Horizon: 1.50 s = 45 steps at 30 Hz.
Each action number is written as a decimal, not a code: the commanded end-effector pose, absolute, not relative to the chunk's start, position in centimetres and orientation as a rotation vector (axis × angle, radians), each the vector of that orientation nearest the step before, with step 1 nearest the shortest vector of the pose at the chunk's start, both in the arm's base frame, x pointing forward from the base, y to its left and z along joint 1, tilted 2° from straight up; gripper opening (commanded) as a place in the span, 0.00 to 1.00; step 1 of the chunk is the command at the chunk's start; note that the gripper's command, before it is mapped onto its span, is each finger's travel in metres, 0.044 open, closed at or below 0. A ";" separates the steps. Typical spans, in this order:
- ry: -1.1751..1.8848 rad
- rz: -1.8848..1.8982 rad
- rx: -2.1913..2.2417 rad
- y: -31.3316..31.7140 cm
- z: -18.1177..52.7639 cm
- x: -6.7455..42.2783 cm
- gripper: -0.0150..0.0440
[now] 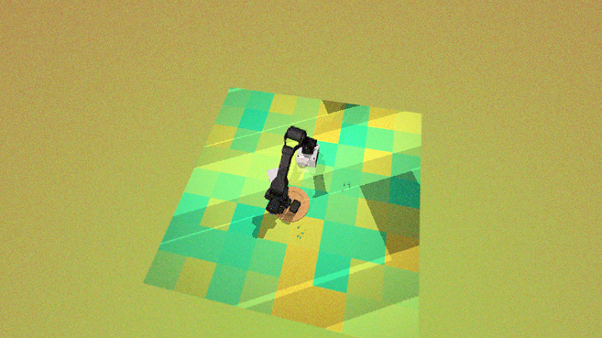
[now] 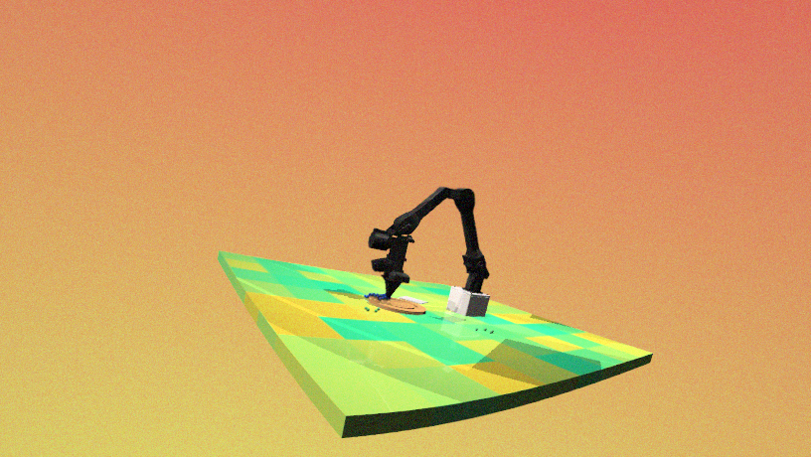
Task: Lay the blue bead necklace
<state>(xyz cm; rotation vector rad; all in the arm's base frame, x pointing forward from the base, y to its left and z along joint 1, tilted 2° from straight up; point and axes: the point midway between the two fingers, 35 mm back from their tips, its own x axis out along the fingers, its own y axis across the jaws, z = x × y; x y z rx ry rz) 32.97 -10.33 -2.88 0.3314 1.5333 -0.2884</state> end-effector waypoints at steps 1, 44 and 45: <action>1.535 -0.289 0.337 -10.2 -3.3 32.9 0.25; 1.535 -0.289 0.337 -10.2 -1.0 32.7 1.00; 1.535 -0.289 0.337 -10.2 -1.0 32.7 1.00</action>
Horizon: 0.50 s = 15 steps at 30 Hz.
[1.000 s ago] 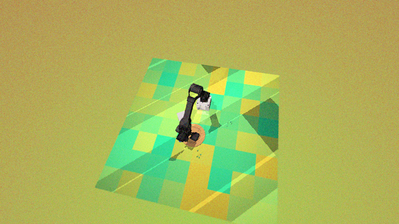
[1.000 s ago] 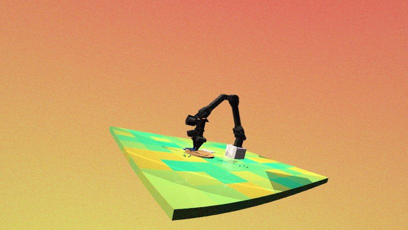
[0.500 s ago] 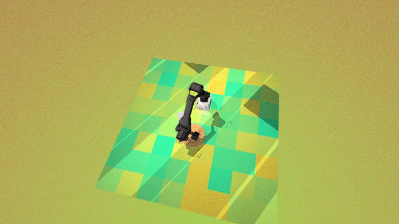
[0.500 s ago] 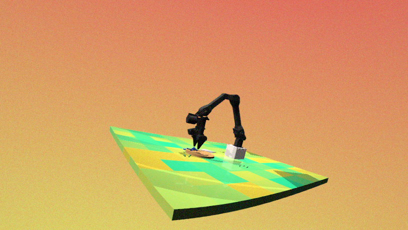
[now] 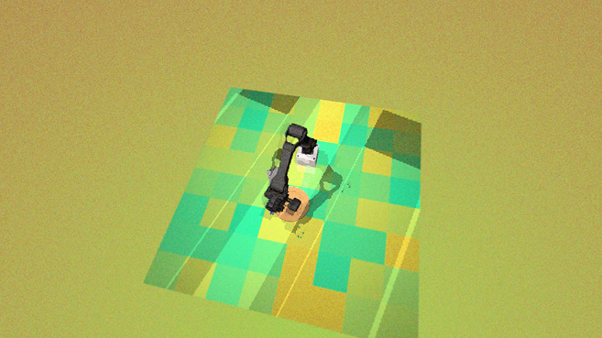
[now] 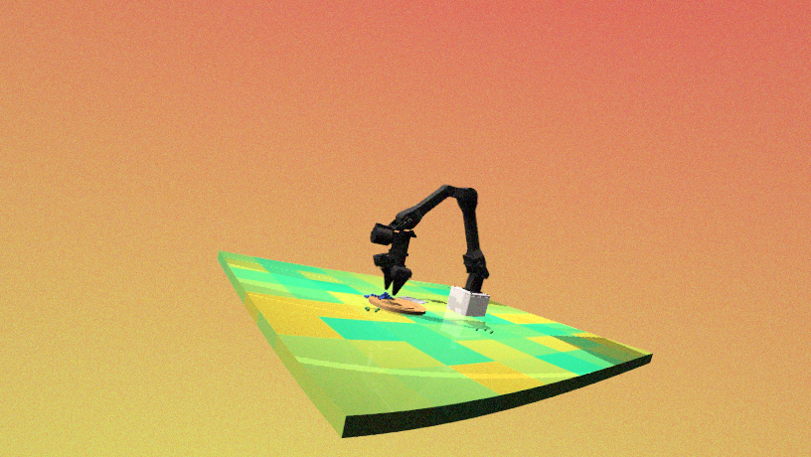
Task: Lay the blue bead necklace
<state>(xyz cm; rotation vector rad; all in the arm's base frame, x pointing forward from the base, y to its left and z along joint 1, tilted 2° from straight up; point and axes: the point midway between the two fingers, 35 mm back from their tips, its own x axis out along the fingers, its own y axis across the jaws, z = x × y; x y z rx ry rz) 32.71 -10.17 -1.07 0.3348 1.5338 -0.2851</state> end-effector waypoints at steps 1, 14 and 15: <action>1.535 -0.289 0.337 -10.2 -1.0 32.7 1.00; 1.517 -0.400 0.449 -11.0 -0.7 33.3 0.87; 1.501 -0.479 0.528 -11.6 -0.5 33.7 0.82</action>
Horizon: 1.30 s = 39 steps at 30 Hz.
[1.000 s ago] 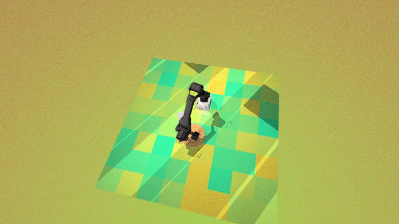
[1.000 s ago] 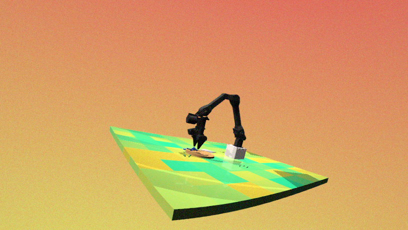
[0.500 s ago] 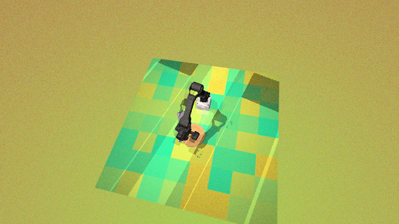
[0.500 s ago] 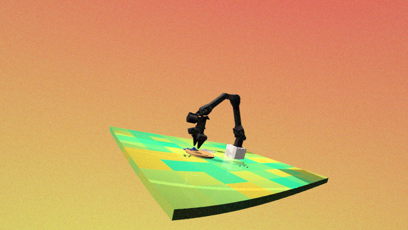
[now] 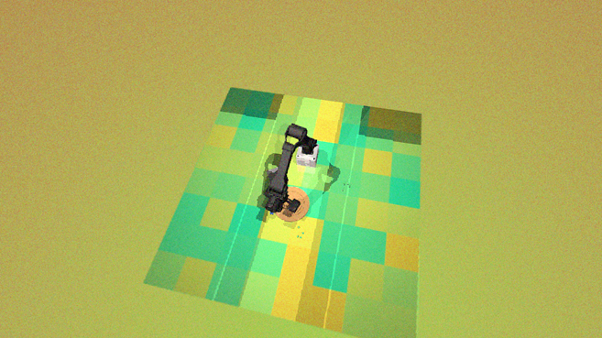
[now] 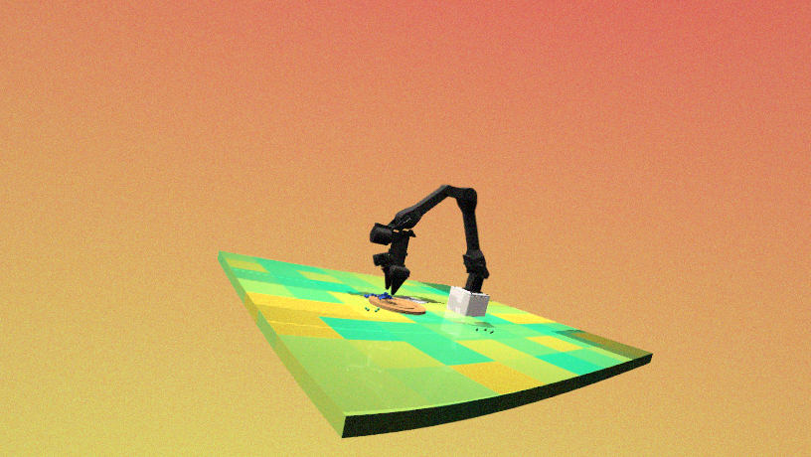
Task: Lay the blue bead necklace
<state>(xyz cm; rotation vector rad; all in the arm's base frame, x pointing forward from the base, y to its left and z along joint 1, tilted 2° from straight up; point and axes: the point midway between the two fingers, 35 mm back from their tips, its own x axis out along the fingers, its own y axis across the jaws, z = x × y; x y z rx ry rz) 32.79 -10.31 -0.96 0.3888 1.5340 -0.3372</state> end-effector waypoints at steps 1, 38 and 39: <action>1.481 -0.558 0.608 -12.2 -0.3 34.1 0.78; 1.389 -0.820 0.873 -14.3 -2.0 35.5 0.46; 1.389 -0.821 0.874 -14.3 -2.2 35.5 0.46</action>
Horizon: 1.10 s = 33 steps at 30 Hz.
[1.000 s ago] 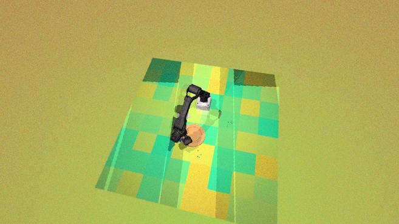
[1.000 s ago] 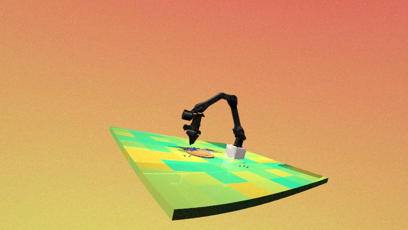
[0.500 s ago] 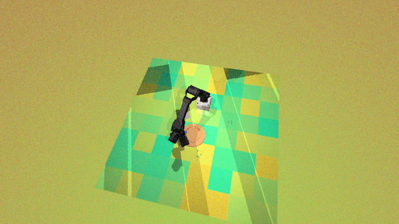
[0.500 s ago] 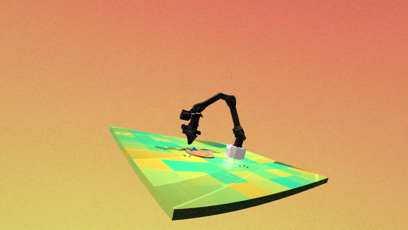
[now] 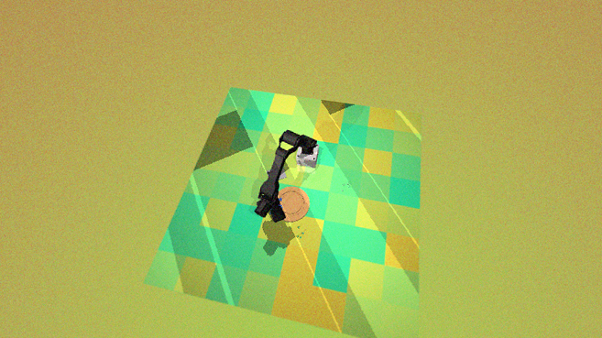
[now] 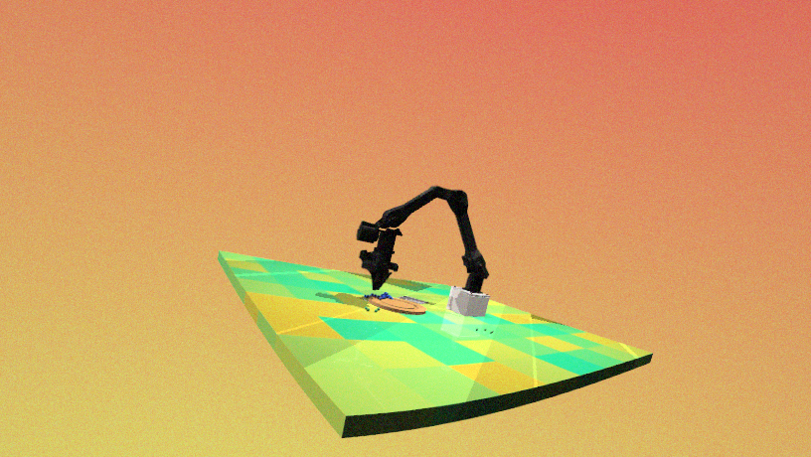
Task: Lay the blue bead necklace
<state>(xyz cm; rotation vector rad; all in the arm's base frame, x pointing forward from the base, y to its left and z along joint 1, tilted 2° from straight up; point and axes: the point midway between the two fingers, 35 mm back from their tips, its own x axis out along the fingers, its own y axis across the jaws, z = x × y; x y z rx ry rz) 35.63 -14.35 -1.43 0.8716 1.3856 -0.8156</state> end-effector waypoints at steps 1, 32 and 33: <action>1.389 -0.821 0.874 -14.3 -2.3 35.5 0.46; 1.394 -0.821 0.874 -14.2 -3.5 35.5 0.25; 1.394 -0.821 0.874 -14.2 -3.5 35.5 0.25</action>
